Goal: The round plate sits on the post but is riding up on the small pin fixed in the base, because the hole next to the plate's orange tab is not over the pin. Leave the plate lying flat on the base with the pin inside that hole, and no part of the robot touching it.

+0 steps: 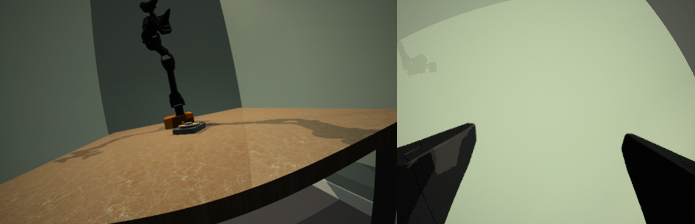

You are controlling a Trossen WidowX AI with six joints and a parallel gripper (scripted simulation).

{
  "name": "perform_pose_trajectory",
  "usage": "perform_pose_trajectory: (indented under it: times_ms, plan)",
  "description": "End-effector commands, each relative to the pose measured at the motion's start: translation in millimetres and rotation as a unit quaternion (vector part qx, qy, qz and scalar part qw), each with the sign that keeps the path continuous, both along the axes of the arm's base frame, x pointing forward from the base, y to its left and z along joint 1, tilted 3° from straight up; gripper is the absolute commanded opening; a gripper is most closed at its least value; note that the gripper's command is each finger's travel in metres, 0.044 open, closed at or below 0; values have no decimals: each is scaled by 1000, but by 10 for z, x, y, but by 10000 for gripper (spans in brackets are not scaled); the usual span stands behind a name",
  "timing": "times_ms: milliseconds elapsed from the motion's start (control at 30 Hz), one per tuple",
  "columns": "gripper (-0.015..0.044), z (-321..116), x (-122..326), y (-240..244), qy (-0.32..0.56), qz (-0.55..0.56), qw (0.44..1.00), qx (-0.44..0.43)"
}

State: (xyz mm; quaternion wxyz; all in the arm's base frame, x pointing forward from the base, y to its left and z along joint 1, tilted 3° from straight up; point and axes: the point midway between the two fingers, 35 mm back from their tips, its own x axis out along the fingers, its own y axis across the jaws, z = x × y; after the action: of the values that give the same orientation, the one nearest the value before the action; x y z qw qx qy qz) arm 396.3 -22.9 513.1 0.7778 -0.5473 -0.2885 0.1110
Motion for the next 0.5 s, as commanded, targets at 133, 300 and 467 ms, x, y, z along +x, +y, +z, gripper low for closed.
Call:
perform_pose_trajectory:
  times_ms: [133, 300, 467]
  plan:
    - [269, -901, 356, 20, 219, -20, 961, 170]
    - [137, -1620, 426, 89, 360, -56, 893, 262]
    - [6, -2737, 199, 233, 541, -147, 748, 355]
